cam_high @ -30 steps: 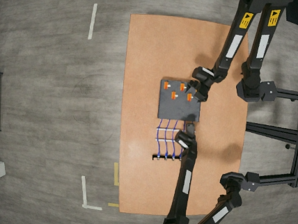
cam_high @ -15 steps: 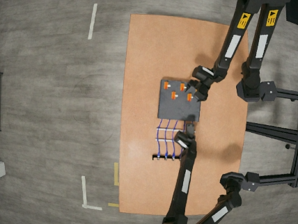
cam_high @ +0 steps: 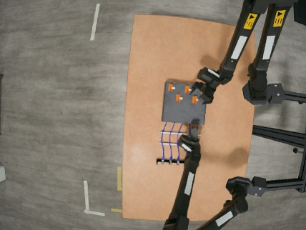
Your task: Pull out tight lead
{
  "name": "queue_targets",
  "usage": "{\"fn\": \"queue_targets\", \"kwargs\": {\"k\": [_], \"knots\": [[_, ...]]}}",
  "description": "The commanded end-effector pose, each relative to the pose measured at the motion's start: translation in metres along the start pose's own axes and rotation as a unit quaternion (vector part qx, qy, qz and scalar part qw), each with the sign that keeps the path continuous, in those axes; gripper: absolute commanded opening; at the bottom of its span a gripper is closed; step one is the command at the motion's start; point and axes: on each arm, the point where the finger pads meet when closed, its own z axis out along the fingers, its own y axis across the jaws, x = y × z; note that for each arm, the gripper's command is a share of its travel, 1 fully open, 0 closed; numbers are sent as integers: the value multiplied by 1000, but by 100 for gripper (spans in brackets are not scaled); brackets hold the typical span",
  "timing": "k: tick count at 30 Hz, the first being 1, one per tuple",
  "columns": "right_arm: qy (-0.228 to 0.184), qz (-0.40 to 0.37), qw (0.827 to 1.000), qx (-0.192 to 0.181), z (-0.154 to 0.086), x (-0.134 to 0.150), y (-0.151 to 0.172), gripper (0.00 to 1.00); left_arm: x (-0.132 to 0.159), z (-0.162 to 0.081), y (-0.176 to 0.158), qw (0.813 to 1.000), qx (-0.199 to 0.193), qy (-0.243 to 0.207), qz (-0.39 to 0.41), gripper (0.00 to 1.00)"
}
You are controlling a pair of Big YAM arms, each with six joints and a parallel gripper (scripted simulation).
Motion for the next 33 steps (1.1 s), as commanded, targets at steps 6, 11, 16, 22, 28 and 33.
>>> {"fn": "queue_targets", "kwargs": {"k": [6,11,16,22,28,33], "knots": [[-4,-10,1000,1,-1,-3,0,100,-1,-1,7,1000,-7,-6,0,11],[-4,-10,1000,1,-1,-3,0,100,-1,-1,7,1000,-7,-6,0,6],[-4,-10,1000,1,-1,-3,0,100,-3,-2,5,1000,-8,-7,-2,1],[-10,-14,1000,-1,-1,-12,-1,77,-2,-2,3,1000,-5,-4,1,0],[6,-23,999,-30,10,-25,10,35,-2,-2,3,1000,-5,-4,1,0],[71,-132,987,-61,21,-39,21,35,-2,-2,3,1000,-5,-4,1,0]]}}
